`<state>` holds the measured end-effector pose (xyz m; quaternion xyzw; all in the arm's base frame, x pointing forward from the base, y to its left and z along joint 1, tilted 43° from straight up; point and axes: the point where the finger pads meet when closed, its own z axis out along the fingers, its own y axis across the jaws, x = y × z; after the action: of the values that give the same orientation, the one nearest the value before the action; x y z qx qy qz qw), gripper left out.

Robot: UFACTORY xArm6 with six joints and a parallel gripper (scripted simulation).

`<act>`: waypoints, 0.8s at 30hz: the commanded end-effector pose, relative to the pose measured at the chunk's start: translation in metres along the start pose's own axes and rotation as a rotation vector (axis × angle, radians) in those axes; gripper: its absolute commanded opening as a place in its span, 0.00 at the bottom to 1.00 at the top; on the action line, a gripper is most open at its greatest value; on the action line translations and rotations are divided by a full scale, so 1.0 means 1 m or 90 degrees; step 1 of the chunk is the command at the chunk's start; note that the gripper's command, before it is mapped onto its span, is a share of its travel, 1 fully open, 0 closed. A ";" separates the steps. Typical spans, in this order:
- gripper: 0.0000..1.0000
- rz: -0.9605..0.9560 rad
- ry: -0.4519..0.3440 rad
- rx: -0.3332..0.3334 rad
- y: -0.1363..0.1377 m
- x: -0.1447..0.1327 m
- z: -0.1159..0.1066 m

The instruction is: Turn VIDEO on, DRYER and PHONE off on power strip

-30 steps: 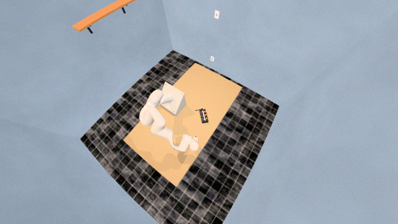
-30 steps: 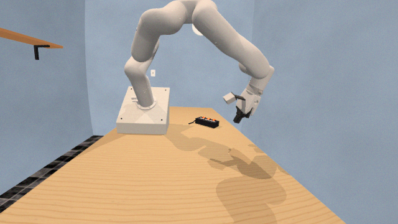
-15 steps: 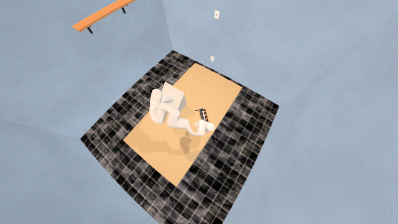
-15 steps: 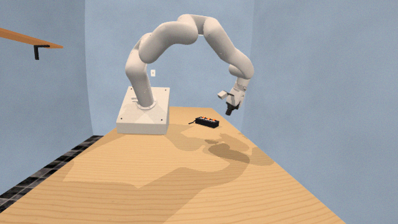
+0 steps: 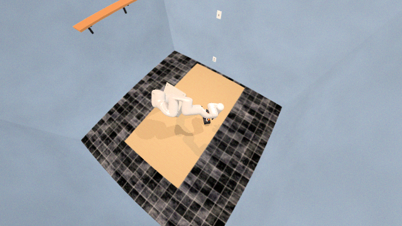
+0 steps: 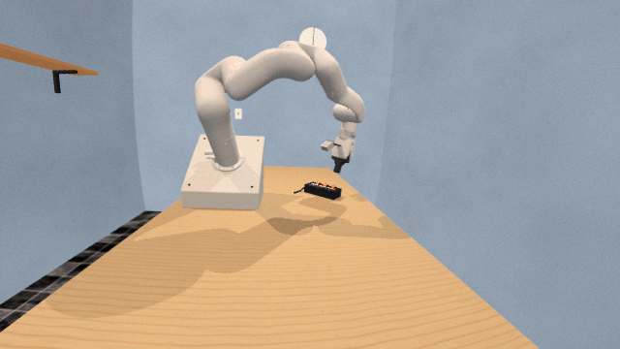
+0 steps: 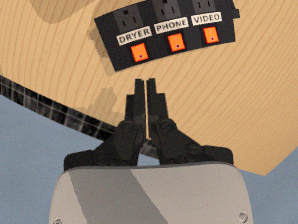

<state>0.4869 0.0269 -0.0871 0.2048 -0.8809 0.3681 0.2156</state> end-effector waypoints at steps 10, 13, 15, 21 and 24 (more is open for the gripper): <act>0.00 -0.018 0.000 0.036 0.035 -0.010 0.000; 0.00 -0.018 0.000 0.036 0.035 -0.010 0.000; 0.00 -0.018 0.000 0.036 0.035 -0.010 0.000; 0.00 -0.018 0.000 0.036 0.035 -0.010 0.000; 0.00 -0.018 0.000 0.036 0.035 -0.010 0.000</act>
<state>0.4760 0.0499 -0.1131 0.2227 -0.8667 0.3901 0.2170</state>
